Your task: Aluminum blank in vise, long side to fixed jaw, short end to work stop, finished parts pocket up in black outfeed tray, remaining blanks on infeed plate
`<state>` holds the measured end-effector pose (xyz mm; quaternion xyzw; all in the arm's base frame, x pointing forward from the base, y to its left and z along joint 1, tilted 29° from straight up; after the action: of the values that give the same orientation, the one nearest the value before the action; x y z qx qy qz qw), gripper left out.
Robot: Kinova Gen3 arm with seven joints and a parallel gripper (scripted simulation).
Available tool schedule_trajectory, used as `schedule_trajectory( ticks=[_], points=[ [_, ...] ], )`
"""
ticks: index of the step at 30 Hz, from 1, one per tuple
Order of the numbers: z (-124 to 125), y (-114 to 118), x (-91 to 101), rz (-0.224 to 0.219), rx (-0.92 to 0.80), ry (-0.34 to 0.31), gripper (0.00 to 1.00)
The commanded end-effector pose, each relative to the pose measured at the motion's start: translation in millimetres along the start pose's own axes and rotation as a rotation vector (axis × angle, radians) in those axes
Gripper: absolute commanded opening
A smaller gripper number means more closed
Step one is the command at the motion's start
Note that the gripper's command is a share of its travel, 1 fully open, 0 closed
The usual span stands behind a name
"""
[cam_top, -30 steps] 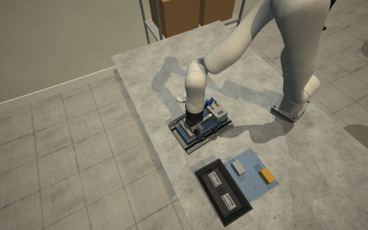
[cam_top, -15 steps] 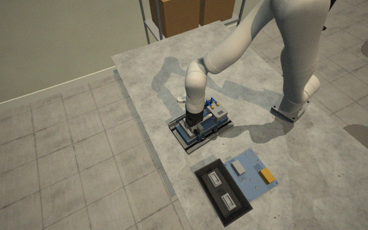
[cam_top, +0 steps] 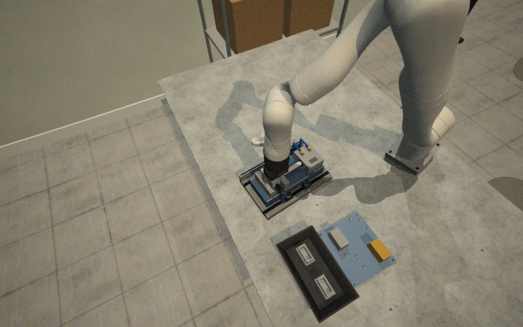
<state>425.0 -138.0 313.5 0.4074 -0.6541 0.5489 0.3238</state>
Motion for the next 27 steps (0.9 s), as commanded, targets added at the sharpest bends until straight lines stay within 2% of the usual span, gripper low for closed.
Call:
schedule_trajectory(
  ticks=[1,7,15,17,27],
  points=[
    [0.3,-0.3,0.8,0.001,0.000,0.001,1.00],
    [0.3,-0.3,7.5,0.001,0.000,0.001,1.00],
    [0.3,-0.3,29.1,0.001,0.000,0.001,1.00],
    [0.3,-0.3,29.1,0.001,0.000,0.001,1.00],
    [0.3,-0.2,59.6,0.001,0.000,0.001,1.00]
  ],
)
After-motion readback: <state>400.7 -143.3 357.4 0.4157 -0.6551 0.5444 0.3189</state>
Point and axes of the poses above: the point where the finger pads meet when closed, its own x axis back along the fingers, its own y axis across the jaws, z = x × y, the point moved 7 cm from there along x, back along the fingers, and after that the axes turned 11 degrees about -x, right-handed, at the moved point
